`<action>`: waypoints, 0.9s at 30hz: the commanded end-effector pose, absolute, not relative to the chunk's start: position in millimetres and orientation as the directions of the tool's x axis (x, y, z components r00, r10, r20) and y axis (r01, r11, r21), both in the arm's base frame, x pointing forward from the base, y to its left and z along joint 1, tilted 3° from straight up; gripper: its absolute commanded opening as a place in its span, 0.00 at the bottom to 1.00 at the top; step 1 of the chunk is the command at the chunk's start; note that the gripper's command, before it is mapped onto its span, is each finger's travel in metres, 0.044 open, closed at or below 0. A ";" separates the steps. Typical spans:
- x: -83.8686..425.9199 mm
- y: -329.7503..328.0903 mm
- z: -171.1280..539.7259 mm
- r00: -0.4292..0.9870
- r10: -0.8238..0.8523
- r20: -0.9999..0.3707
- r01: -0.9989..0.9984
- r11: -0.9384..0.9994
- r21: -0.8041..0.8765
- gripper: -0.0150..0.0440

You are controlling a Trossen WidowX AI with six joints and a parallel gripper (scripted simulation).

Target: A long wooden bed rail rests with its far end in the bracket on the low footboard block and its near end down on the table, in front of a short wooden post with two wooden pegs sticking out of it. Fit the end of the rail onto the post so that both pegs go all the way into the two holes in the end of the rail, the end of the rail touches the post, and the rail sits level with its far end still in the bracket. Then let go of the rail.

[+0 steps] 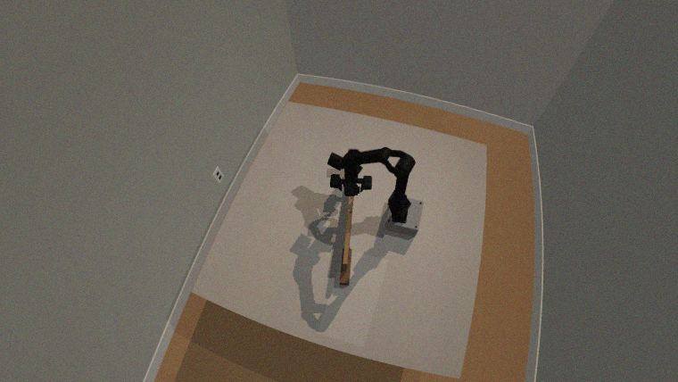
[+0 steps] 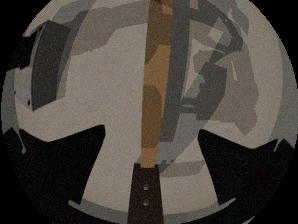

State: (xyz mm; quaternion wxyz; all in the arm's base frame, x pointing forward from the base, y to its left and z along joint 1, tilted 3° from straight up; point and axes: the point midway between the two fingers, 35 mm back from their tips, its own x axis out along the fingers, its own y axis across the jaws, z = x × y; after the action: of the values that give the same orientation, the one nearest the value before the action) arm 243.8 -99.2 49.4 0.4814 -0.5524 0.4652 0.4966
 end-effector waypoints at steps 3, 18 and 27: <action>244.8 -100.6 37.6 0.069 -0.040 -0.997 -0.993 -0.098 -0.065 1.00; 246.3 -101.5 13.6 0.069 -0.040 -0.997 -0.993 -0.098 -0.065 1.00; 246.1 -101.6 -0.6 0.069 -0.040 -0.997 -0.993 -0.098 -0.064 1.00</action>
State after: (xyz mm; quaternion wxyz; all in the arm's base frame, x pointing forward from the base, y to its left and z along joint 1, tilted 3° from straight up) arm 246.9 -100.9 6.4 0.4816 -0.5519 0.4657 0.4966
